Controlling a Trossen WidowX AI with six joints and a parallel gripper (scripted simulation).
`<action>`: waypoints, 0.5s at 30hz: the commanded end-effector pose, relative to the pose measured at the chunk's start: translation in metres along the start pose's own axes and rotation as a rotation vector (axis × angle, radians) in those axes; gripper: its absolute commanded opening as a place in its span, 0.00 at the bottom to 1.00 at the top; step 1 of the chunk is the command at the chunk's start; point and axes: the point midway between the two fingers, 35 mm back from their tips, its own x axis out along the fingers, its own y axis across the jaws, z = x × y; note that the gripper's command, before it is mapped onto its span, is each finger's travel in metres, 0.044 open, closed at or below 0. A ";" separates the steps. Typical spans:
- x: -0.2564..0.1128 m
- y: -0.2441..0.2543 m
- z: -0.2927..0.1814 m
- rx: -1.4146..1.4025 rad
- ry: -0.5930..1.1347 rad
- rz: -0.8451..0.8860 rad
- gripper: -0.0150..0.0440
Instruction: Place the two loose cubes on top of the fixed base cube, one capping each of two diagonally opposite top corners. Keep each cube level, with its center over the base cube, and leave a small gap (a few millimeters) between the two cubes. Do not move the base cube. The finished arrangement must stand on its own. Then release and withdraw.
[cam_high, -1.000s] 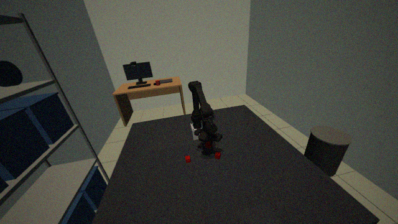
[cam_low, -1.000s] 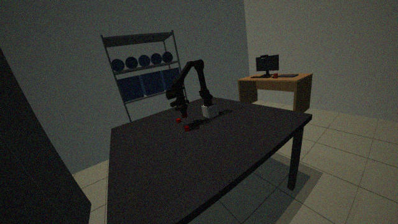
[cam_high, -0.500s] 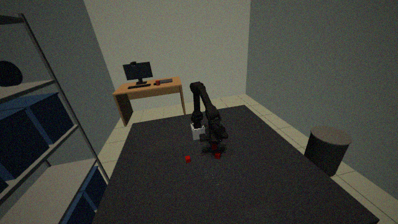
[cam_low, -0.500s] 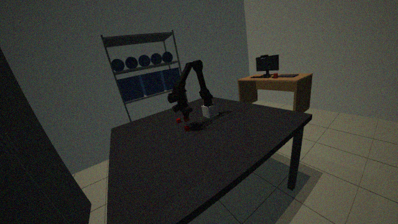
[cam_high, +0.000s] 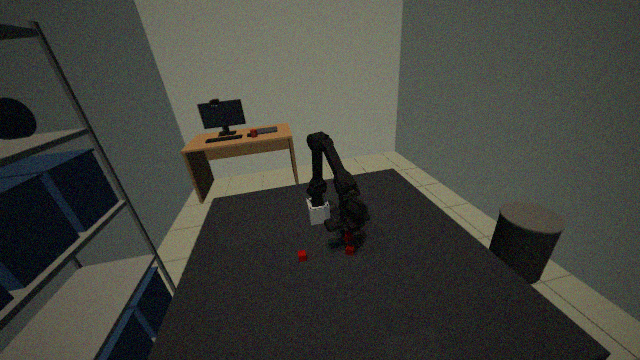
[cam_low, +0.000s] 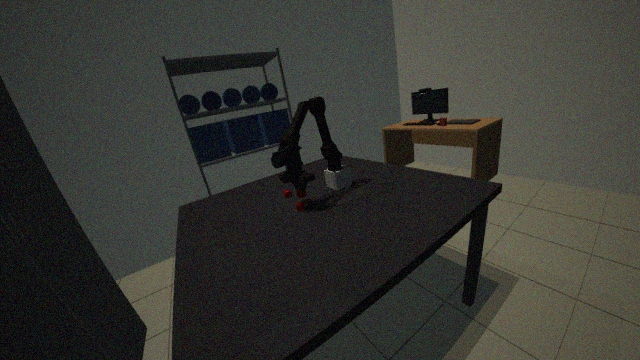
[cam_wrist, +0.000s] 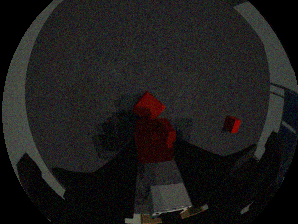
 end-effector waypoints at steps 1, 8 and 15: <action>0.001 0.000 0.001 -0.012 -0.001 -0.002 0.43; 0.007 0.000 0.001 -0.014 -0.001 -0.002 0.43; 0.024 0.000 0.000 -0.020 -0.001 -0.002 0.43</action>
